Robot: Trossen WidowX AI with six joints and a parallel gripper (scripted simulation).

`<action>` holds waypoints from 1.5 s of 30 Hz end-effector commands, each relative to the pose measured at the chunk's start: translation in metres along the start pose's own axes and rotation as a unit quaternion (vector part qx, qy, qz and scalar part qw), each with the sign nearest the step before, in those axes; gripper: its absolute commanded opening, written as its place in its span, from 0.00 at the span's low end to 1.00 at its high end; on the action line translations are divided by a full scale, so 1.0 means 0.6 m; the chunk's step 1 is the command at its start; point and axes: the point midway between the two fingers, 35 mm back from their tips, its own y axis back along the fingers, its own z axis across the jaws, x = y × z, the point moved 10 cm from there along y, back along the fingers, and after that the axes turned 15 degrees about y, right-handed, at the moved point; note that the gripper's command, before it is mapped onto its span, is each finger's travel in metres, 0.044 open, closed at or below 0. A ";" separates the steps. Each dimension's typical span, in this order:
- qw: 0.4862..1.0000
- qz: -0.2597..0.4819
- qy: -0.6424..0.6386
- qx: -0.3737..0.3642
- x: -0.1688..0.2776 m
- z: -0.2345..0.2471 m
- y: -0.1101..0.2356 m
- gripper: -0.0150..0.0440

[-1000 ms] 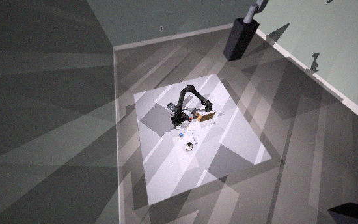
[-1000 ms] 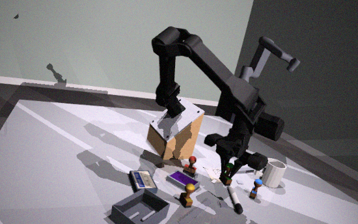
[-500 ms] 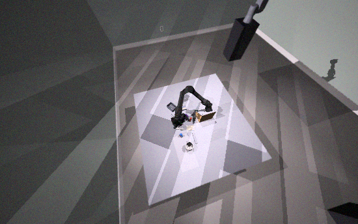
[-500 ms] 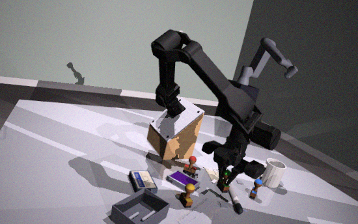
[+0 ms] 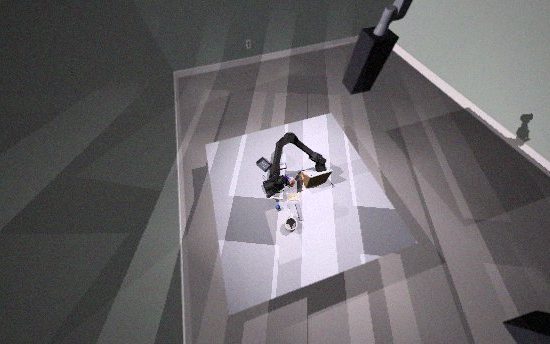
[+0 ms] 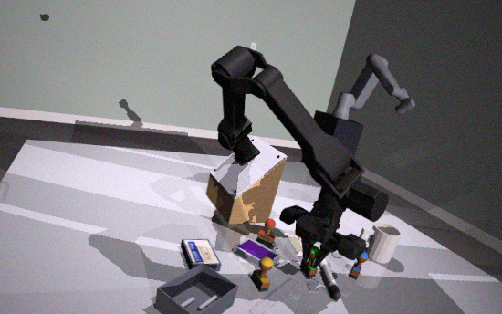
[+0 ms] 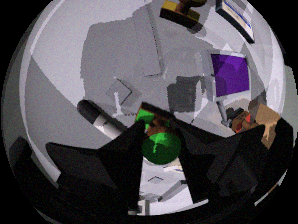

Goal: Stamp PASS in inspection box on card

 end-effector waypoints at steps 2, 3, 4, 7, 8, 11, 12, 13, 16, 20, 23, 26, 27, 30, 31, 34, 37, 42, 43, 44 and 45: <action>1.000 0.000 0.004 0.004 0.003 -0.002 -0.006 0.25; 1.000 0.000 0.001 0.001 0.001 -0.001 -0.002 0.30; 1.000 0.000 0.001 0.001 0.001 -0.001 -0.002 0.34; 1.000 0.000 0.001 0.001 0.001 -0.001 -0.002 0.48; 1.000 0.000 0.001 0.001 0.001 -0.001 -0.002 0.52; 1.000 0.000 0.001 0.001 0.001 -0.001 -0.002 0.65; 1.000 0.000 0.001 0.001 0.001 -0.001 -0.002 0.69; 1.000 0.000 0.001 0.001 0.001 -0.001 -0.002 0.69; 1.000 0.001 0.001 0.000 0.000 0.003 0.015 0.69; 1.000 0.004 0.003 0.000 -0.001 0.010 0.123 0.69; 1.000 0.003 0.004 0.002 -0.001 0.004 0.185 0.69; 1.000 0.002 0.004 0.003 -0.001 0.002 0.194 0.69; 1.000 0.002 0.004 0.003 -0.001 0.002 0.194 0.69; 1.000 0.002 0.004 0.003 -0.001 0.002 0.194 0.69; 1.000 0.002 0.004 0.003 -0.001 0.002 0.194 0.69; 1.000 0.002 0.004 0.003 -0.001 0.002 0.194 0.69; 1.000 0.002 0.004 0.003 -0.001 0.002 0.194 0.69; 1.000 0.002 0.004 0.003 -0.001 0.002 0.194 0.69; 1.000 0.002 0.004 0.003 -0.001 0.002 0.194 0.69; 1.000 0.002 0.004 0.003 -0.001 0.002 0.194 0.69; 1.000 0.000 0.005 0.003 -0.001 0.002 0.194 0.69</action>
